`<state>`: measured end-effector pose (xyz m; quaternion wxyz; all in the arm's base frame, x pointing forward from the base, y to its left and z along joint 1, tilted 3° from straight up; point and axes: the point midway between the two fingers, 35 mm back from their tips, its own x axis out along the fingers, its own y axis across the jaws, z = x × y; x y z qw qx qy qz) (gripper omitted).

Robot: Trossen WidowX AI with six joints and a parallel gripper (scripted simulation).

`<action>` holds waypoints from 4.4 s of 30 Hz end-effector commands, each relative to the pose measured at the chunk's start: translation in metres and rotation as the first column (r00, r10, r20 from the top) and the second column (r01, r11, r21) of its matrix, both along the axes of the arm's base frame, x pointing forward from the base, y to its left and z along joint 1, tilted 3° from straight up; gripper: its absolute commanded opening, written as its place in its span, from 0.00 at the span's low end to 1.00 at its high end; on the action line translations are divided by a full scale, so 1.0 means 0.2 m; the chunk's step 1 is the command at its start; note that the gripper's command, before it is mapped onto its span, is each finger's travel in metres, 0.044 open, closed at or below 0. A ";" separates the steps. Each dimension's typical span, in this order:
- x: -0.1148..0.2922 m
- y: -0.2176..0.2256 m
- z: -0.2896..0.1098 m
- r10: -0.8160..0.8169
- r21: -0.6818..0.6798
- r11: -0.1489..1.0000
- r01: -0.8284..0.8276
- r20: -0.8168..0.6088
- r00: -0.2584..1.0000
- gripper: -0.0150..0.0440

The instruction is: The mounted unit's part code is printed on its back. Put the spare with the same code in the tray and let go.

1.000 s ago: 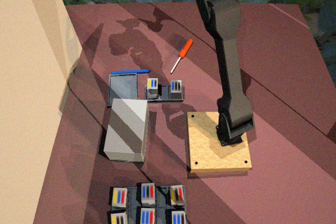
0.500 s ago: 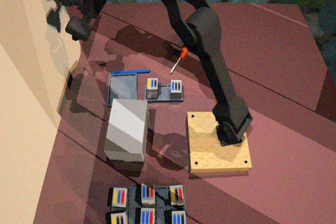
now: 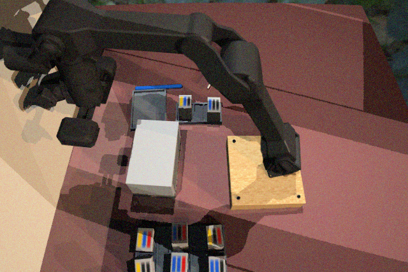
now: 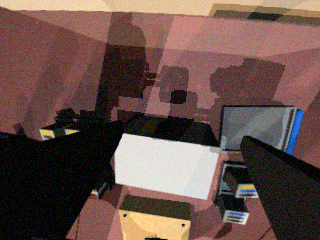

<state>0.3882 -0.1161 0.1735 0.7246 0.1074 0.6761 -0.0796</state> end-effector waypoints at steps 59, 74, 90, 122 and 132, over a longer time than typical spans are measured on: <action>-0.95 1.25 -0.43 0.987 -0.006 -0.161 -0.987 -0.030 -0.161 0.76; -0.94 1.25 -0.49 0.987 -0.006 -0.161 -0.987 -0.030 -0.161 0.76; -0.94 1.26 -0.62 0.987 -0.006 -0.161 -0.987 -0.030 -0.161 0.76; -0.97 1.27 -0.83 0.987 -0.006 -0.161 -0.987 -0.030 -0.161 0.76; -0.97 1.26 -0.83 0.986 -0.006 -0.164 -0.986 -0.034 -0.164 0.50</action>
